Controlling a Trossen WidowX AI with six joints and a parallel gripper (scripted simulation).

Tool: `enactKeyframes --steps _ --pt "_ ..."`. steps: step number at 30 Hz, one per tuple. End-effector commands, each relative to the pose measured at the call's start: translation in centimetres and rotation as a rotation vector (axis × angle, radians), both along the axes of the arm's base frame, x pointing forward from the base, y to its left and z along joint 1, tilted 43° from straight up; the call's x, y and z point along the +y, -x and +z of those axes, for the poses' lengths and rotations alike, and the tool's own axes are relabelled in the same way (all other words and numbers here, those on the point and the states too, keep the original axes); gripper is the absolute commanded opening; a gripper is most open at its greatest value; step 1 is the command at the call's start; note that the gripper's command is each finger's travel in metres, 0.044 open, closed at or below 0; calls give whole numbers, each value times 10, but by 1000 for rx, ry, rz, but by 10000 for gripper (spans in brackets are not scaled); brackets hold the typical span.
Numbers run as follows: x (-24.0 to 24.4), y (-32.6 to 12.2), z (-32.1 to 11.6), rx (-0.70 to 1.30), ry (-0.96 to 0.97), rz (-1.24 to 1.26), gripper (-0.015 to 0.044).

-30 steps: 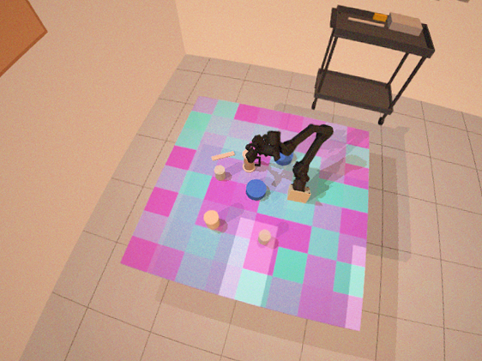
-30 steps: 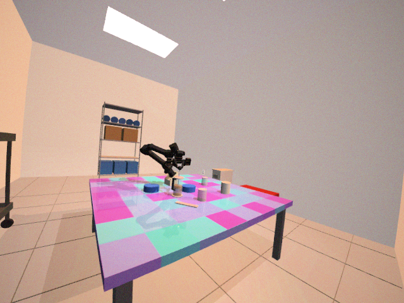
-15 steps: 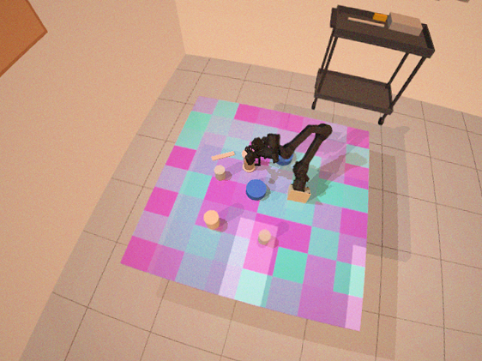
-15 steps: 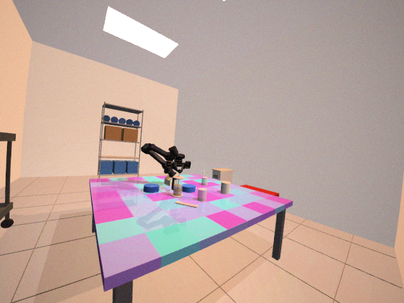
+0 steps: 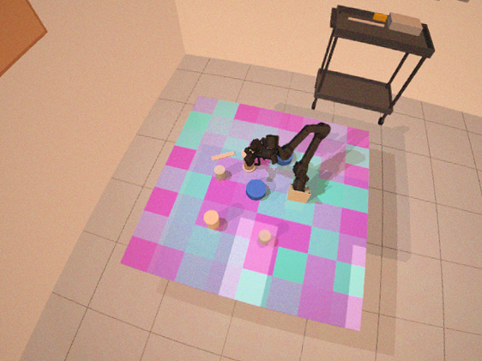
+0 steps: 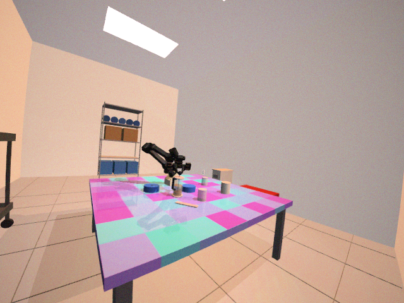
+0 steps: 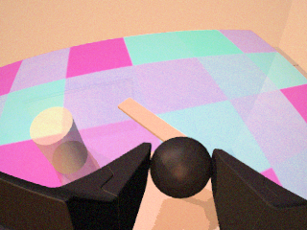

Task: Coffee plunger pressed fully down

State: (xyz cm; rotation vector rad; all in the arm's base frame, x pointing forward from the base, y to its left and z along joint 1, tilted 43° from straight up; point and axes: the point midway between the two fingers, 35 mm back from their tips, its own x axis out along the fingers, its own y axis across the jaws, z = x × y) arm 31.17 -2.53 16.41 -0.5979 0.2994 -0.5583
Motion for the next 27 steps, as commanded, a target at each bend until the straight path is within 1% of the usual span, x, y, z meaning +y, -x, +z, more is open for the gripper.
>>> enactKeyframes --steps 1,24,27 --pt "-3 0 -4 19 12 -13 127" --pt "0 -2 -1 5 5 -2 127" --pt "0 -2 -1 5 5 -2 206"
